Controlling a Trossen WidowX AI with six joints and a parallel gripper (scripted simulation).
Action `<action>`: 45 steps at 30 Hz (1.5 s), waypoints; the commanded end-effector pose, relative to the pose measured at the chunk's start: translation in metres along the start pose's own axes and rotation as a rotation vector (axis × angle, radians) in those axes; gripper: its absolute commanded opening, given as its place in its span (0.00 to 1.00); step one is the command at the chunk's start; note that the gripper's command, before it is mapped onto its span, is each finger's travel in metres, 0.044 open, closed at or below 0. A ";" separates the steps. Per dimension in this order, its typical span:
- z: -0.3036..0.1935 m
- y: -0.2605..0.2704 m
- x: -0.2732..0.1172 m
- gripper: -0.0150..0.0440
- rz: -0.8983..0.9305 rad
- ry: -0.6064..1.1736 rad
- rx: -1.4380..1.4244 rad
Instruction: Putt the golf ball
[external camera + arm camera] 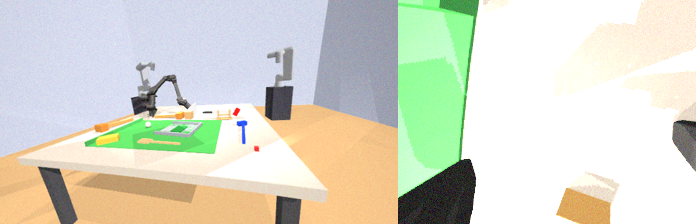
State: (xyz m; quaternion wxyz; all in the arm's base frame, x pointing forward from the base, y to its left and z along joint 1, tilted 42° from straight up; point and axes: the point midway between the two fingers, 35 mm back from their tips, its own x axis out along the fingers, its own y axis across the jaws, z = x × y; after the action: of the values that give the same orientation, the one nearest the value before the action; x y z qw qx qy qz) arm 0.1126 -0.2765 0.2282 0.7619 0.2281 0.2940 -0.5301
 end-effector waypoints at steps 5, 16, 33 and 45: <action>-0.028 0.110 0.030 1.00 0.217 0.139 -0.327; -0.143 0.241 0.039 1.00 0.413 0.374 -1.041; -0.394 0.313 -0.023 1.00 0.572 0.467 -2.288; -0.487 0.285 -0.049 1.00 0.501 0.444 -2.773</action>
State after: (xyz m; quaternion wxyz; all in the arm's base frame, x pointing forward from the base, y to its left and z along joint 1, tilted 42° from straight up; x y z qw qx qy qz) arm 0.2669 0.1691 -0.0778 0.3871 -0.5549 0.6360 0.3712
